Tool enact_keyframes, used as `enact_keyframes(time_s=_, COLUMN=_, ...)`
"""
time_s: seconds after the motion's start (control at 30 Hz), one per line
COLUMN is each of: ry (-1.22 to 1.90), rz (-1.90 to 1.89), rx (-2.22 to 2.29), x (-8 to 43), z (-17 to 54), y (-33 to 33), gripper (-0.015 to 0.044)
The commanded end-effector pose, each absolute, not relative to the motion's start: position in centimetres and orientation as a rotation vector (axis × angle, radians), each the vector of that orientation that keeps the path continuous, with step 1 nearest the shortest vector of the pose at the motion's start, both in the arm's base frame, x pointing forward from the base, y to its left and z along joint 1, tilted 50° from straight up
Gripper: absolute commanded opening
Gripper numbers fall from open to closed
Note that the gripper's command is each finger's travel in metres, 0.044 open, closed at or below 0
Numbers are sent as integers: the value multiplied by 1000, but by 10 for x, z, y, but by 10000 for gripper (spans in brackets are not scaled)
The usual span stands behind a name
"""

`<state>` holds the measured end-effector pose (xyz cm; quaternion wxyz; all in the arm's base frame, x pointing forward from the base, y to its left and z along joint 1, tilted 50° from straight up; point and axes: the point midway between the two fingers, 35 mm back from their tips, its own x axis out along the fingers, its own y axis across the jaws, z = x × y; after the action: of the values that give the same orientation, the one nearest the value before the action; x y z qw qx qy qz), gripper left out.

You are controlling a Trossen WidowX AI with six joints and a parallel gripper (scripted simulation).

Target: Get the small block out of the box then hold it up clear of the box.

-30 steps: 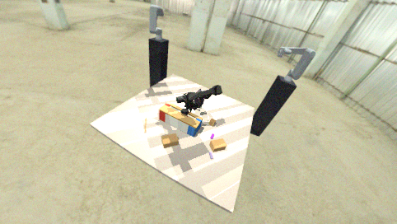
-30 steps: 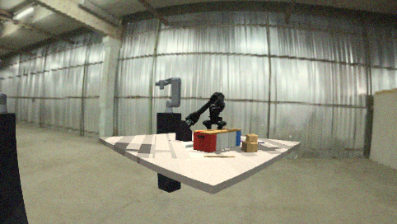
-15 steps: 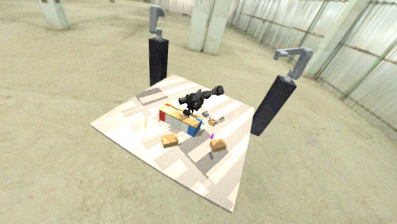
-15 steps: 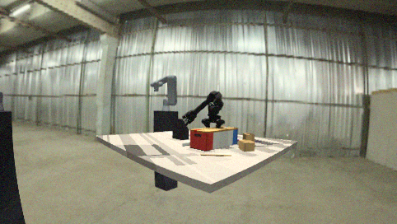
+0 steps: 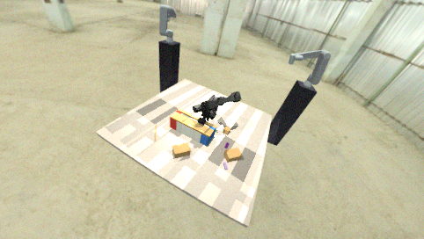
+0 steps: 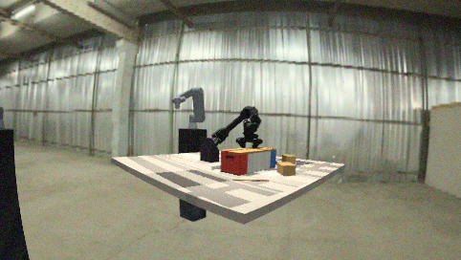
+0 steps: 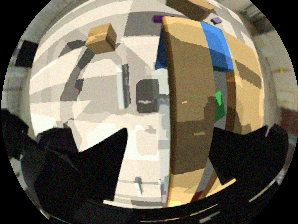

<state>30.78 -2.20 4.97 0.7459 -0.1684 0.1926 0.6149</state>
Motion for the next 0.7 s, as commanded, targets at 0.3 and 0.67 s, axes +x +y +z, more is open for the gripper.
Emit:
enact_keyframes(time_s=0.3, ry=407, rz=1346, rx=-370, x=311, z=63, y=-9, gripper=400)
enact_keyframes(time_s=0.67, ry=407, rz=1346, rx=-369, x=312, z=73, y=-2, gripper=400)
